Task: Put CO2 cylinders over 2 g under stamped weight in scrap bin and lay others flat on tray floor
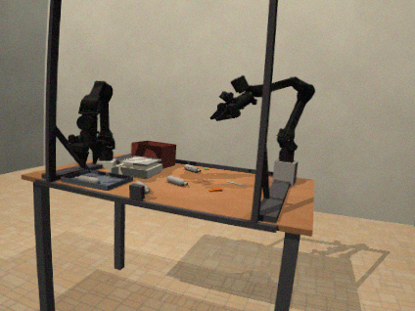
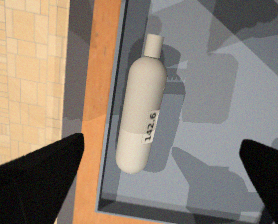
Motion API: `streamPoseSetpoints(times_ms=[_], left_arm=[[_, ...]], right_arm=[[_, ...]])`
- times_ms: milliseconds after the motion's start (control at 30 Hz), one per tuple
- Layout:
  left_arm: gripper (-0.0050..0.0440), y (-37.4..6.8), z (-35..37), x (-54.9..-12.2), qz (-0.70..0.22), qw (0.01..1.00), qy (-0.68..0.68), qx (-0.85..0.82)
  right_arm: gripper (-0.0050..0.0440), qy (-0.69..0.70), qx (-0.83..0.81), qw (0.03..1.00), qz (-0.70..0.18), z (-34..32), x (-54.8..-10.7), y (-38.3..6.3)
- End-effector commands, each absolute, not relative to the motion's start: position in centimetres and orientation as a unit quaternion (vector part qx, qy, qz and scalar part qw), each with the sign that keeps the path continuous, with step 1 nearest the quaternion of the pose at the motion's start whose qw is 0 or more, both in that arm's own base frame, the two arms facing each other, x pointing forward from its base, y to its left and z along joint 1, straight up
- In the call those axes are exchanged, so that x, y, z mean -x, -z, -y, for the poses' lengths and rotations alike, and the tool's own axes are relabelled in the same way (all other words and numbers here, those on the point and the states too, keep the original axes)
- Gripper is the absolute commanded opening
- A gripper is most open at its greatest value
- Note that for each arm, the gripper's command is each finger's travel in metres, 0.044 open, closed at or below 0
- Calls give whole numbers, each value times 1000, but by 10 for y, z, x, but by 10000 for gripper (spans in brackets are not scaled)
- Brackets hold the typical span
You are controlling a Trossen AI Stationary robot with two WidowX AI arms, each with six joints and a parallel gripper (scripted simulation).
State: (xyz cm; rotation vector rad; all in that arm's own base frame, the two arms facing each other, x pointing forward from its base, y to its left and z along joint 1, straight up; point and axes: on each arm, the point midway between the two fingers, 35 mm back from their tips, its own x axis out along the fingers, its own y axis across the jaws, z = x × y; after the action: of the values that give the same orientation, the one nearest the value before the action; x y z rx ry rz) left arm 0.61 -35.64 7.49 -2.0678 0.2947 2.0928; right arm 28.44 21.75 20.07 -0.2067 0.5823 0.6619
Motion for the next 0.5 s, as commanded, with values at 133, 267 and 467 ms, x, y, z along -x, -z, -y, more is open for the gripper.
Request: streamPoseSetpoints(times_ms=[133, 267, 467], left_arm=[[440, -90, 349, -45, -32, -43, -714, 698], [440, -90, 342, -75, 36, -138, -713, 687], [440, -89, 333, -110, 117, -248, -698, 661]], right_arm=[[440, -321, 93, 905, -264, -180, -238, -184], [440, -321, 91, 907, -257, -173, -229, -182], [440, -321, 91, 907, -257, -173, -229, -181]])
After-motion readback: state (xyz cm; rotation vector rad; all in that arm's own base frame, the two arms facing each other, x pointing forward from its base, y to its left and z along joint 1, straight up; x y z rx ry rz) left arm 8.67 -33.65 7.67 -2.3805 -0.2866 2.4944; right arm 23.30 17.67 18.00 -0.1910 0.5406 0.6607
